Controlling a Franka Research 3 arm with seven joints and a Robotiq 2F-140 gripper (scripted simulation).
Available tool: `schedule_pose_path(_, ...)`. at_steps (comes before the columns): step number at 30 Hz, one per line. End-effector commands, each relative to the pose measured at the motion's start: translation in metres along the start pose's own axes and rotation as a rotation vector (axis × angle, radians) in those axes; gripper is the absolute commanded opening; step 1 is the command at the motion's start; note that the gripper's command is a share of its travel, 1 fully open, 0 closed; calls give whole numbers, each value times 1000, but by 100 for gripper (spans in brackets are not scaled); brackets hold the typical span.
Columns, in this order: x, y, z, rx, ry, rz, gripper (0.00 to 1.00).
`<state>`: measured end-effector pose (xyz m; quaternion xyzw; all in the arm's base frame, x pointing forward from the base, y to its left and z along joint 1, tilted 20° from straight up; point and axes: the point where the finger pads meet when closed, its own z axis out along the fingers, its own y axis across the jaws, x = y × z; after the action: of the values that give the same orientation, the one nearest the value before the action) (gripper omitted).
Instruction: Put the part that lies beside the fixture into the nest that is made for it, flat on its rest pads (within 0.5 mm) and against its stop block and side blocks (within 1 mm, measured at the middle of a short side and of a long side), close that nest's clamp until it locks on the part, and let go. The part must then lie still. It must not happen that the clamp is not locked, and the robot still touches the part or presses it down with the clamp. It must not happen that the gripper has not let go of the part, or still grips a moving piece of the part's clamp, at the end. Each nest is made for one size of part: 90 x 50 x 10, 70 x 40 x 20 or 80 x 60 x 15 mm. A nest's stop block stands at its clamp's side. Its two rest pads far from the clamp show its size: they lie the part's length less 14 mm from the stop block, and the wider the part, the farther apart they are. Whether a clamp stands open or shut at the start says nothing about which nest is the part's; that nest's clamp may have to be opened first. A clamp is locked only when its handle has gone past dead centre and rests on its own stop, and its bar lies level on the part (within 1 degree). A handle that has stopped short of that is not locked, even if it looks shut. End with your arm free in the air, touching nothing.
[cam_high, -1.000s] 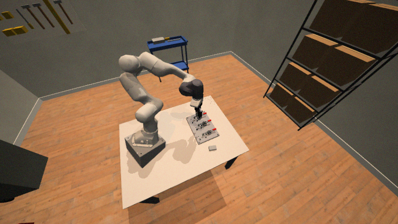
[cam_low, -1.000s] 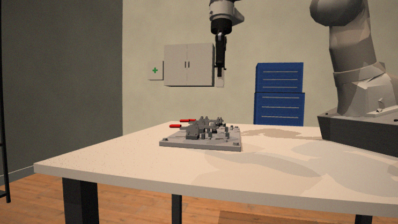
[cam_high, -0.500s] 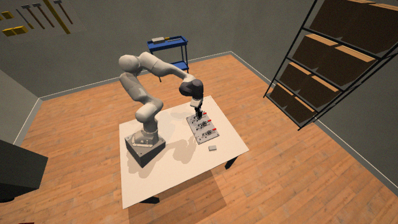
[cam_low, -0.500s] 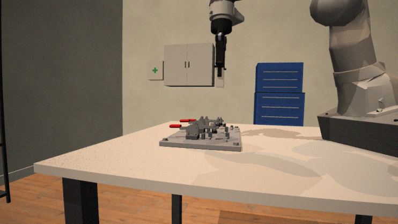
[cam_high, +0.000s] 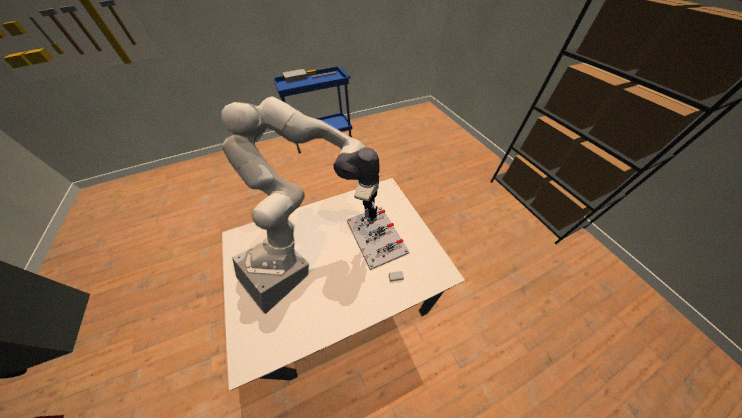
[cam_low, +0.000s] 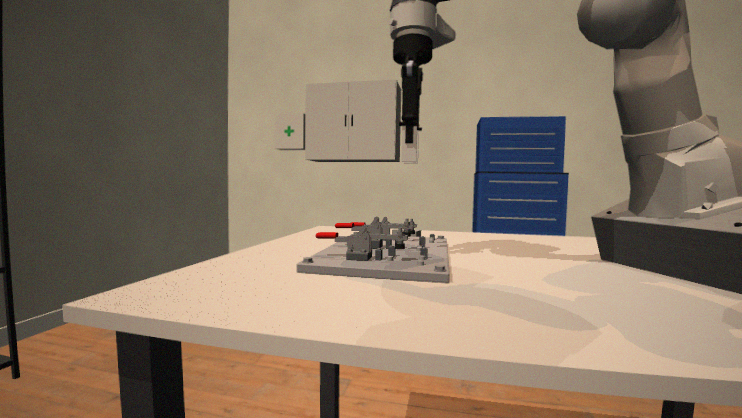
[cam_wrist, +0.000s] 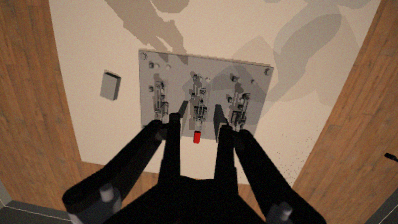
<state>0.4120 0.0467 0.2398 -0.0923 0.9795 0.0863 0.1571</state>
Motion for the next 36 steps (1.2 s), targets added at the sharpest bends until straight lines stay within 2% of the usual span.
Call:
schedule_pose_path(1, 2, 0, 1, -1, 4, 8, 28)
schedule_pose_path(24, -1, 0, 0, -2, 4, 8, 28)
schedule_pose_path(31, -25, 0, 0, -2, 4, 8, 28)
schedule_pose_path(33, -25, 0, 0, -2, 4, 8, 28)
schedule_pose_path(36, -43, 0, 0, -2, 4, 8, 28)
